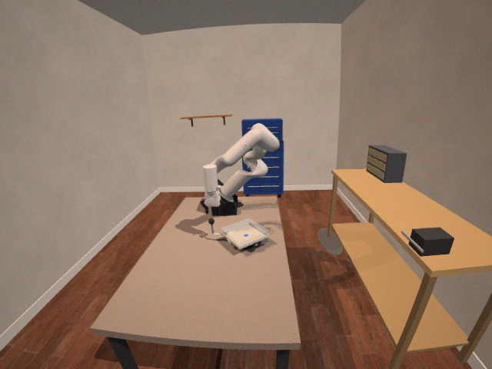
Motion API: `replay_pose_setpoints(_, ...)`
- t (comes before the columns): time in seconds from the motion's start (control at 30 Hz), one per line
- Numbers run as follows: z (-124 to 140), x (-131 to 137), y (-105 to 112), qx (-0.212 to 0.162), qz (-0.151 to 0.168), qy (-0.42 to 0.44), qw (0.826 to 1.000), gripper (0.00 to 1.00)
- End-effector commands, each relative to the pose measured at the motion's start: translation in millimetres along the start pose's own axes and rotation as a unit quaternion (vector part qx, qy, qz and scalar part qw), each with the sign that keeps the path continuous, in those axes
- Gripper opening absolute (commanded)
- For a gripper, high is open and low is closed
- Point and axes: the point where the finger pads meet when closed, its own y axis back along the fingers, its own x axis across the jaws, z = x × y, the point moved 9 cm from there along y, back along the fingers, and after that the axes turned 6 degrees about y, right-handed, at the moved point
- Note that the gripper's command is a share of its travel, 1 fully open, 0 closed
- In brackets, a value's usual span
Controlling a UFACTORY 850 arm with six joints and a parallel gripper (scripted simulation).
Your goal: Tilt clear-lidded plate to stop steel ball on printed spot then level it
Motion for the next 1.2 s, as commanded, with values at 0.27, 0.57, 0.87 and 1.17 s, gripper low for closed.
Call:
replay_pose_setpoints(0.27,-3.0,20.8,-1.3,0.001,0.0,0.002,1.0,0.61)
replay_pose_setpoints(0.57,-3.0,20.8,-1.3,0.001,0.0,0.002,1.0,0.61)
replay_pose_setpoints(0.87,-3.0,20.8,-1.3,0.001,0.0,0.002,1.0,0.61)
replay_pose_setpoints(1.17,-3.0,20.8,-1.3,0.001,0.0,0.002,1.0,0.61)
